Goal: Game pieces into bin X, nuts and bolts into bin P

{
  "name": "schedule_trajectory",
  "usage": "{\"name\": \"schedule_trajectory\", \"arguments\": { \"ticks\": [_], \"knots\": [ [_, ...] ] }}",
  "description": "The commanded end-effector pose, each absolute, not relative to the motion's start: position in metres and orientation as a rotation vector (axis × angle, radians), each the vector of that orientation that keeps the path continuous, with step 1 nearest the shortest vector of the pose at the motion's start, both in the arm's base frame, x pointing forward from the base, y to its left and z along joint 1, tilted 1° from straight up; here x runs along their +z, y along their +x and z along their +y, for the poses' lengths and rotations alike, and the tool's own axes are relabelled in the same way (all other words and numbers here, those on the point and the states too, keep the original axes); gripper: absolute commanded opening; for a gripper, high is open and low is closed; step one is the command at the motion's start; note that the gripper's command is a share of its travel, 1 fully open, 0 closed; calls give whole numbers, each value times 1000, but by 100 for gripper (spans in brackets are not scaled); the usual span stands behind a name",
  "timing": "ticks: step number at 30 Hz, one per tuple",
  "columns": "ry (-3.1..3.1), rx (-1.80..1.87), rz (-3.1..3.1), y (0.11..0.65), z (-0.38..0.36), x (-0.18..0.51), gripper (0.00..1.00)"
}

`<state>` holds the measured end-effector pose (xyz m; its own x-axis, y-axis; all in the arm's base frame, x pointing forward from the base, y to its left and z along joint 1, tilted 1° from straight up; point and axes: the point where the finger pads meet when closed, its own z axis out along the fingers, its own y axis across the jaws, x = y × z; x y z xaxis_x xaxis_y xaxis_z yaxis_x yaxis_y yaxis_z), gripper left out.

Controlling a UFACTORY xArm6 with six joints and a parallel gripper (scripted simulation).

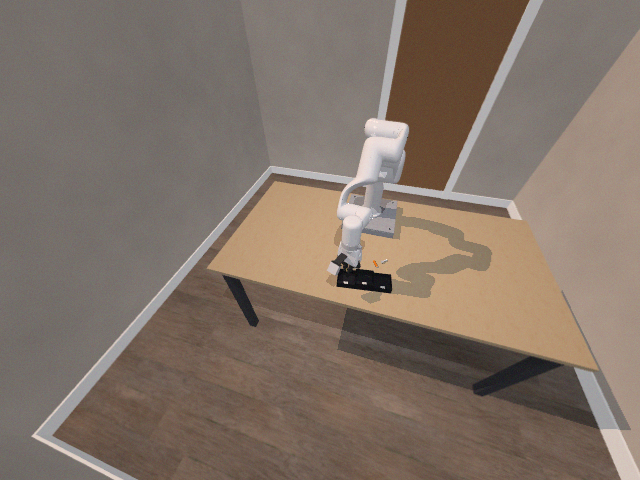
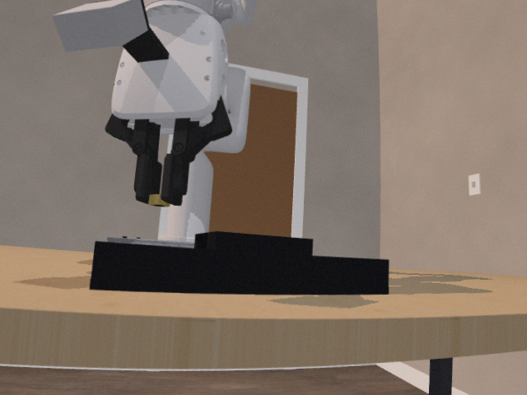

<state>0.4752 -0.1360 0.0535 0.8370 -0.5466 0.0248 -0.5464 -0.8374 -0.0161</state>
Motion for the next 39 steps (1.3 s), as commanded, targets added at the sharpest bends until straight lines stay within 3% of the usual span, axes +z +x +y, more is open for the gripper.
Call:
{"name": "schedule_trajectory", "arguments": {
  "ticks": [1,29,39],
  "knots": [
    [-2927,-45,1127,479,-139,55,0],
    [-2175,-33,2251,479,-139,55,0],
    [-2153,-34,2277,479,-139,55,0]
  ]
}}
